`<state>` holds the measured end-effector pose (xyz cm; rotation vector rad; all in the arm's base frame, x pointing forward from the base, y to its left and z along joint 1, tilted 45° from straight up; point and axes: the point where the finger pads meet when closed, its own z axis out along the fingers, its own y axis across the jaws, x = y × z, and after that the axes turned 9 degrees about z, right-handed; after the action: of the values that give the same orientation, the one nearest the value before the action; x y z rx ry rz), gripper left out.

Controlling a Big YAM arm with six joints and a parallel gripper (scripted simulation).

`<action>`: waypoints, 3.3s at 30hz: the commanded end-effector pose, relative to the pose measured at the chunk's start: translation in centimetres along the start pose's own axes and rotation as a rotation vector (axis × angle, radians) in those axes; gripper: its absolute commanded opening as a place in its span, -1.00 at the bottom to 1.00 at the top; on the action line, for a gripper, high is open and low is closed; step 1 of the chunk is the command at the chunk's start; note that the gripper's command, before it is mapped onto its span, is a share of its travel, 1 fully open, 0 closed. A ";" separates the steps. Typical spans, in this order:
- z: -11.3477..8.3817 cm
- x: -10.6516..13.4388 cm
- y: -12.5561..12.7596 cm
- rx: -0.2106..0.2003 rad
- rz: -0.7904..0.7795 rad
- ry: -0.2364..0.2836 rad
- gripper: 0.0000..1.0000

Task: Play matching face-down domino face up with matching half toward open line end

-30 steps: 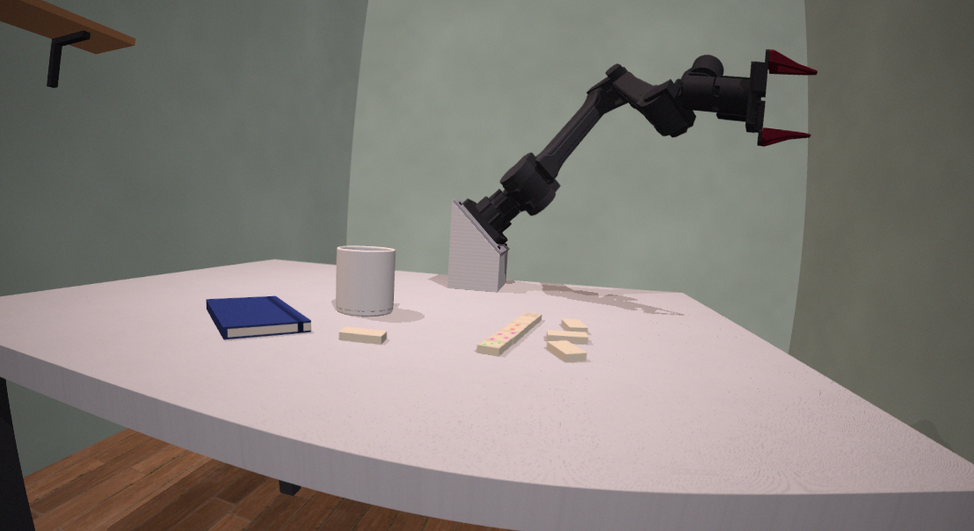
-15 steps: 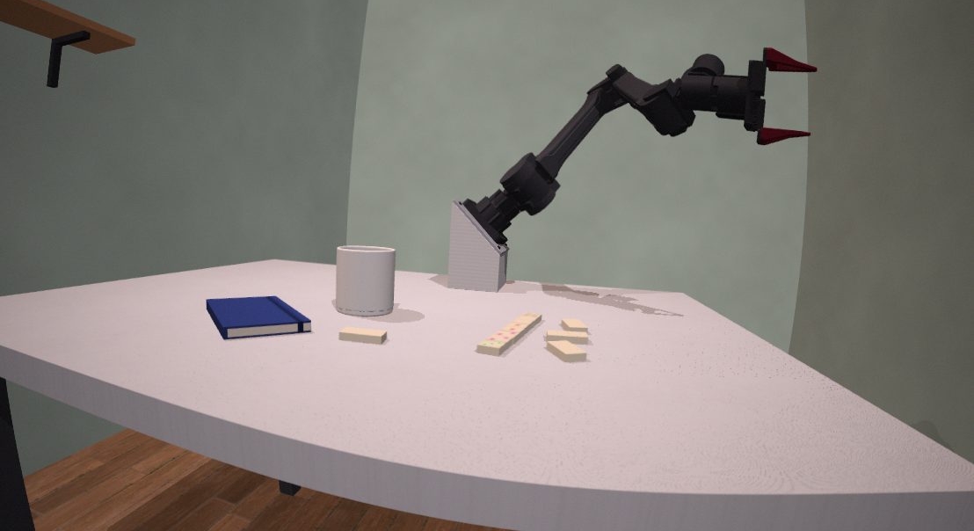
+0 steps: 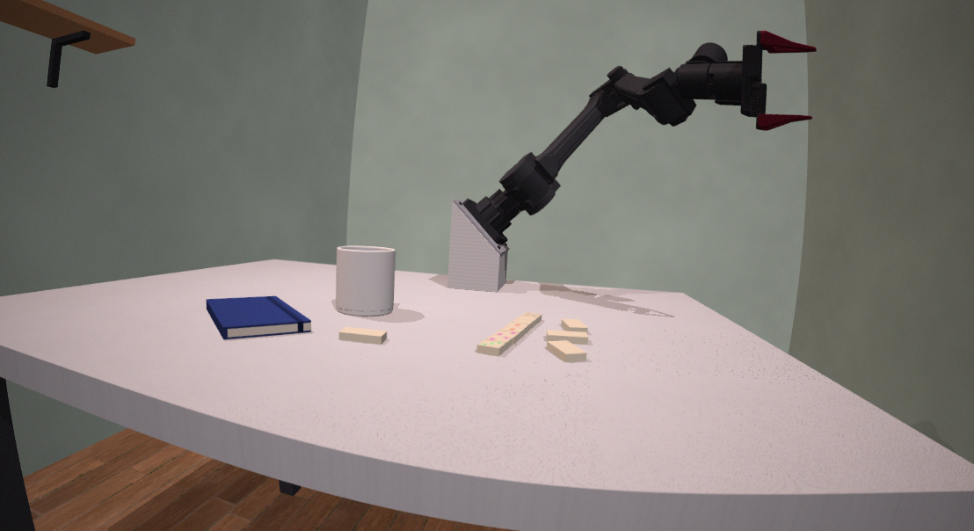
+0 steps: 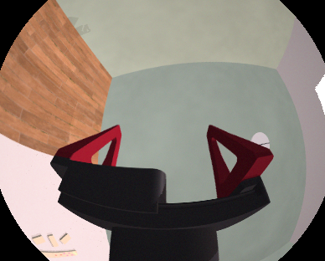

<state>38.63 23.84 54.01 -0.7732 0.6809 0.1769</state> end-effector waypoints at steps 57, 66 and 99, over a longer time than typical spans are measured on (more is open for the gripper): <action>0.3 2.2 -4.9 0.100 0.114 0.129 1.00; -0.4 3.2 -3.6 0.085 0.115 0.148 1.00; -0.8 5.5 -8.3 0.200 0.222 0.270 1.00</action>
<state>45.57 17.42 52.33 -0.5610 1.0529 0.1987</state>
